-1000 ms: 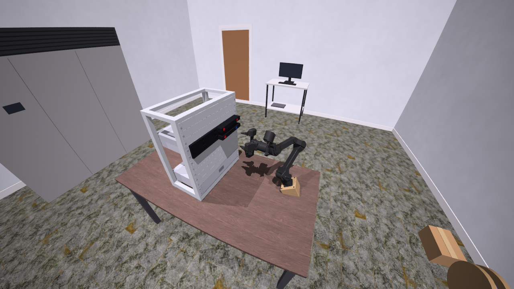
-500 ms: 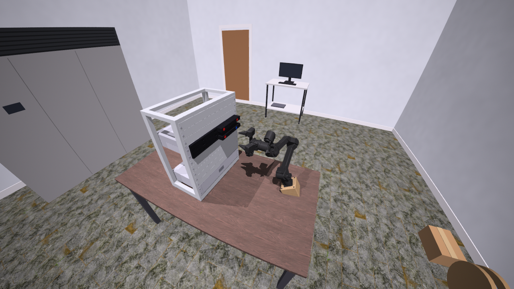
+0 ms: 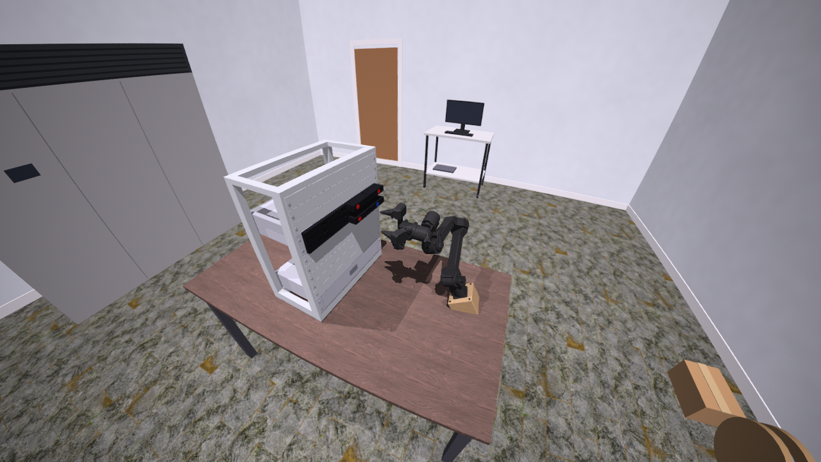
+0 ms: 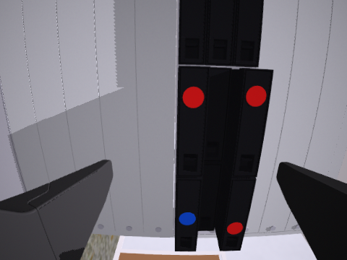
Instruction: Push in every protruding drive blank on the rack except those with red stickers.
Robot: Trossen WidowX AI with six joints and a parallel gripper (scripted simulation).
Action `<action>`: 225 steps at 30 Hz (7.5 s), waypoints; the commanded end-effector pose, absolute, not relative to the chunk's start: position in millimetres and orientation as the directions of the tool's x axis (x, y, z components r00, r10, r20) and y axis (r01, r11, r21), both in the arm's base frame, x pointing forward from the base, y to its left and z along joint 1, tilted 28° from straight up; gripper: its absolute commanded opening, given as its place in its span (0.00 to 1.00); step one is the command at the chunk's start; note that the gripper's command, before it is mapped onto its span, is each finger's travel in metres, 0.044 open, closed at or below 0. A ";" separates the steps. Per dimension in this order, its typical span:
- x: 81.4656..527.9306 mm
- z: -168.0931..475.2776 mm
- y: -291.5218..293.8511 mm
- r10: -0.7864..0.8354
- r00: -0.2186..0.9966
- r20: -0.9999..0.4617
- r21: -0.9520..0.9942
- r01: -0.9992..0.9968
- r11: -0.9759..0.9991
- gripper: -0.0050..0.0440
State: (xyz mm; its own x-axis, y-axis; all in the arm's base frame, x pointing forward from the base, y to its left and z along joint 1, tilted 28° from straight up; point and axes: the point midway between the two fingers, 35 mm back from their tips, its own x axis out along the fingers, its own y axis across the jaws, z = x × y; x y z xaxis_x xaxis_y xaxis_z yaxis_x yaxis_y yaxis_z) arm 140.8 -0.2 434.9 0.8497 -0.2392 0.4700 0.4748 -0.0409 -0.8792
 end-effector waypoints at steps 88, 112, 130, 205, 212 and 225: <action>158.5 497.6 10.3 -0.252 0.851 0.462 -0.883 0.469 -0.034 1.00; 158.5 497.6 10.1 -0.252 0.851 0.462 -0.882 0.469 -0.034 1.00; 157.6 497.4 6.6 -0.252 0.850 0.462 -0.882 0.469 -0.034 1.00; 146.8 494.8 -34.8 -0.251 0.849 0.465 -0.881 0.472 -0.036 1.00; 146.1 494.4 -37.7 -0.252 0.850 0.464 -0.882 0.471 -0.035 1.00; 145.0 493.9 -42.0 -0.252 0.850 0.462 -0.882 0.470 -0.034 1.00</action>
